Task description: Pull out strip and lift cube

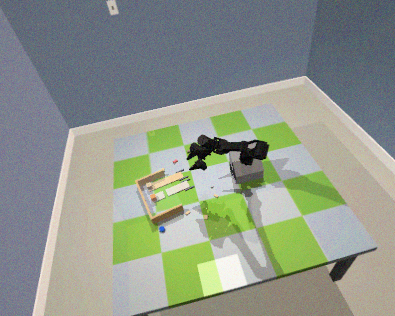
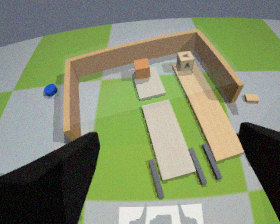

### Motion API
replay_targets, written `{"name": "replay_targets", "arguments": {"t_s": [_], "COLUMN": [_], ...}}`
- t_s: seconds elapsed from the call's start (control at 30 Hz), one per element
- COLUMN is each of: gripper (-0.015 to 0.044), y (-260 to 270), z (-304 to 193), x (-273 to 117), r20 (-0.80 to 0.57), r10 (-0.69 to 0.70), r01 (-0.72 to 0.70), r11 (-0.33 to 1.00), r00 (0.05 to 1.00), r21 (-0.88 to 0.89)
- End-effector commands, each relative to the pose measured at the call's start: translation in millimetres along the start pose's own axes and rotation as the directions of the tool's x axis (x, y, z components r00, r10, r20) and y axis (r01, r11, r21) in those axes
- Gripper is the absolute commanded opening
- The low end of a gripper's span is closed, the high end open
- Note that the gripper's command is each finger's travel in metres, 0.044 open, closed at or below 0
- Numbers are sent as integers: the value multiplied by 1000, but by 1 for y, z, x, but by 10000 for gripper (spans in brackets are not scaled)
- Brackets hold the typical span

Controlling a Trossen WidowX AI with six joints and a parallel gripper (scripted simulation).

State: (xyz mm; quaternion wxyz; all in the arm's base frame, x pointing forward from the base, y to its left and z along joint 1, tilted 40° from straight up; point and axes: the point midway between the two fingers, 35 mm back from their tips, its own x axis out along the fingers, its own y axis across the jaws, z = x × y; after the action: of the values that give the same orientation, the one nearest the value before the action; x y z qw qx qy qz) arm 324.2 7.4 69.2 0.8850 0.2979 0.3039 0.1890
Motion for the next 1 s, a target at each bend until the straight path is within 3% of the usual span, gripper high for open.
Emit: {"name": "replay_targets", "arguments": {"t_s": [0.0,0.3,0.57,0.8,0.97], "gripper": [400,400,190,6,0], "y": [-1,-1,-31,-61,-80], "z": [3,3,17,15,4], "x": [0,0,41,81,105], "r20": [1,1,-191,-408,-559], "r10": [5,5,-45,-74,-74], "r01": [-5,-5,38,36,-1], "r11": [1000,1000,998,994,991], "r00": [1000,1000,981,910,826], "r21": [1,1,-43,-100,-133]}}
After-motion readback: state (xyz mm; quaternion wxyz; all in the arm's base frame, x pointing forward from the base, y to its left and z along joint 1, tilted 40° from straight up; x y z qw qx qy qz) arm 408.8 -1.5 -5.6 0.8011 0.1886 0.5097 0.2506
